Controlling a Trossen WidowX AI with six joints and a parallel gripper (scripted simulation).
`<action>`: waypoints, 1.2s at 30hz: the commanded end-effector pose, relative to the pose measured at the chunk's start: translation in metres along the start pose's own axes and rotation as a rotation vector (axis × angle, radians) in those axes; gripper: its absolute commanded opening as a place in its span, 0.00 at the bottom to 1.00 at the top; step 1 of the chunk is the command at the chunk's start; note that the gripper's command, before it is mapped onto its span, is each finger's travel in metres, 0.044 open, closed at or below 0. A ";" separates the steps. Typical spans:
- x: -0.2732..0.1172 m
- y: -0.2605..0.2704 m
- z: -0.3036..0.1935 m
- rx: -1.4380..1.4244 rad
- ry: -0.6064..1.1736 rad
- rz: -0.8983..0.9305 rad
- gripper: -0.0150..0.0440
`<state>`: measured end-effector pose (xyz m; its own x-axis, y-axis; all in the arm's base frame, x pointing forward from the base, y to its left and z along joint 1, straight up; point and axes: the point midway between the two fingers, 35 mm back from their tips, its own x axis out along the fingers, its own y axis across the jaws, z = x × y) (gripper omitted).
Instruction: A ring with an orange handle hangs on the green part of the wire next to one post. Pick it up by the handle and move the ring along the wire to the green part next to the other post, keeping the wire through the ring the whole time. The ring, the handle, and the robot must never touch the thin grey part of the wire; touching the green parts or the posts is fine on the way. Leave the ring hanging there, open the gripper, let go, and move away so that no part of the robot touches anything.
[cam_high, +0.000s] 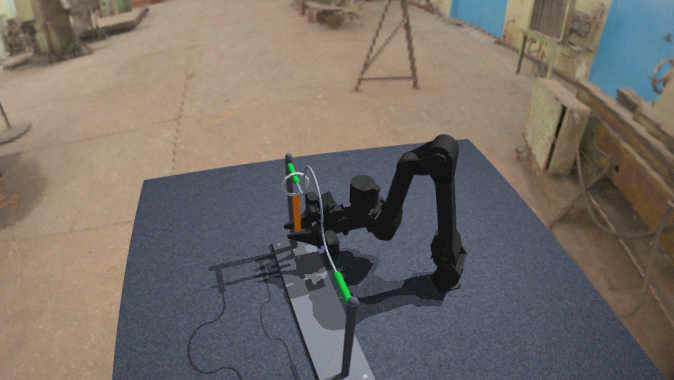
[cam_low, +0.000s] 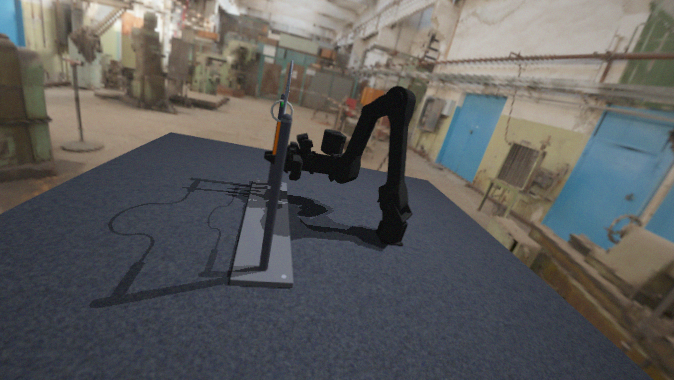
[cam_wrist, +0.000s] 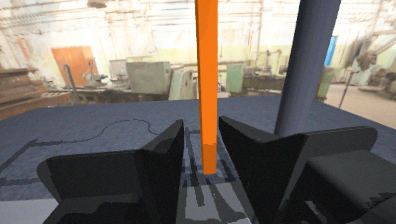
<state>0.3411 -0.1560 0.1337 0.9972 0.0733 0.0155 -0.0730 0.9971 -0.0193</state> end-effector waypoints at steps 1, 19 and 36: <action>0.000 0.000 0.000 0.000 0.000 0.000 0.39; 0.000 0.000 0.002 0.000 0.000 0.000 0.00; 0.000 -0.001 0.019 0.000 -0.001 -0.004 0.00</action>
<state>0.3403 -0.1554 0.1458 0.9974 0.0726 0.0038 -0.0726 0.9973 -0.0069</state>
